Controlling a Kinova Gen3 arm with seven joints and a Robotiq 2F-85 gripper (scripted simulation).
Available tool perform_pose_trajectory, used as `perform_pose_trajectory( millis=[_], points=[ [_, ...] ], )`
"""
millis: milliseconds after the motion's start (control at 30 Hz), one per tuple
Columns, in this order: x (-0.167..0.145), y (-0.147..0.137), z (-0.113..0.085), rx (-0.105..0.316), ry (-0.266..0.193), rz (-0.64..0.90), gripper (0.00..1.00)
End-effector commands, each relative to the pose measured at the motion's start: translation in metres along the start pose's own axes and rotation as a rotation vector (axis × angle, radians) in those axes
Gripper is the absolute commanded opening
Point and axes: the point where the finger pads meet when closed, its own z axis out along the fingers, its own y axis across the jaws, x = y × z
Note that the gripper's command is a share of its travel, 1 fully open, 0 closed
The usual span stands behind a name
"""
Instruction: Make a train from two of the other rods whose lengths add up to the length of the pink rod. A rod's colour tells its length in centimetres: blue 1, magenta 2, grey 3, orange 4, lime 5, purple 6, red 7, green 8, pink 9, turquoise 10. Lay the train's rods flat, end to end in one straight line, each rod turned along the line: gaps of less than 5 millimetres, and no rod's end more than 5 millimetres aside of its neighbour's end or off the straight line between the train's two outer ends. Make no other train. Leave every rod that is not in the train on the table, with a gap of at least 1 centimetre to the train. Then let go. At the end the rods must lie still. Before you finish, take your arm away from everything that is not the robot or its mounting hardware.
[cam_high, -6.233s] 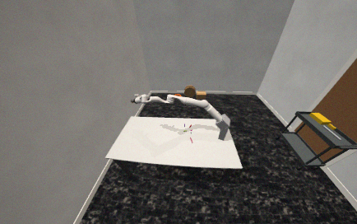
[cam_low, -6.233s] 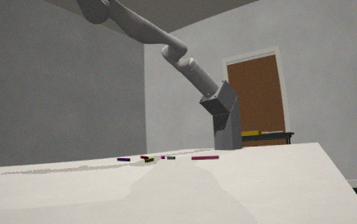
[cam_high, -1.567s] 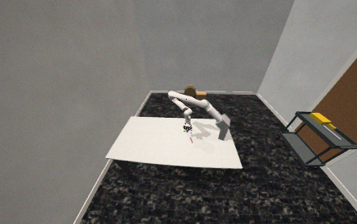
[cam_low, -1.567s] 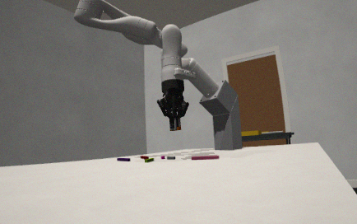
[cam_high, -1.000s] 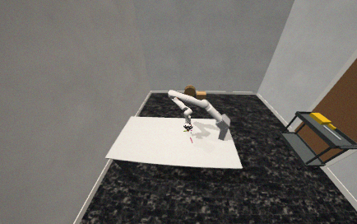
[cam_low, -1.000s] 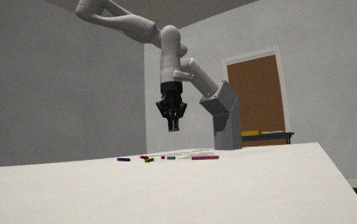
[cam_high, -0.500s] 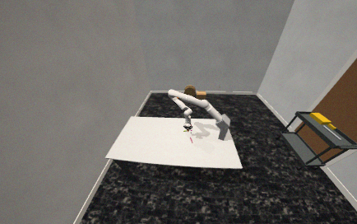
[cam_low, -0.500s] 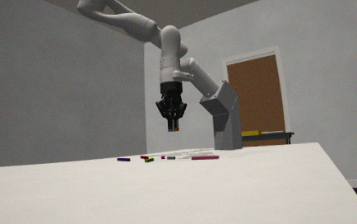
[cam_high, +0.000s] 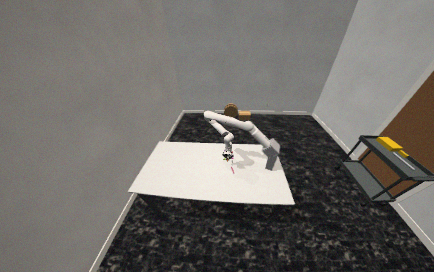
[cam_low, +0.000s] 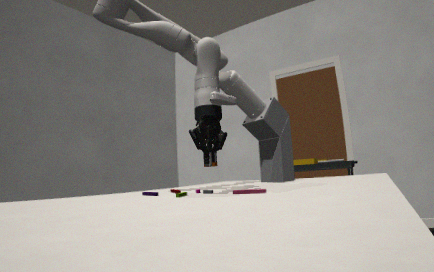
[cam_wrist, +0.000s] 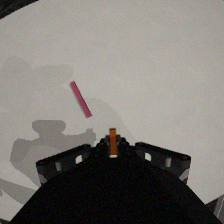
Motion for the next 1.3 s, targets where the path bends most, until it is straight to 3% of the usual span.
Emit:
perform_pose_trajectory(
  millis=[0,167,533,1267],
  points=[
    [-0.003,-0.007,0.014,0.018,-0.009,0.001,0.05],
    [-0.003,-0.007,0.036,0.018,-0.009,0.001,0.05],
    [-0.004,-0.007,0.064,0.018,-0.009,0.001,0.05],
    [-0.004,-0.008,0.066,0.018,-0.009,0.001,0.05]
  ],
)
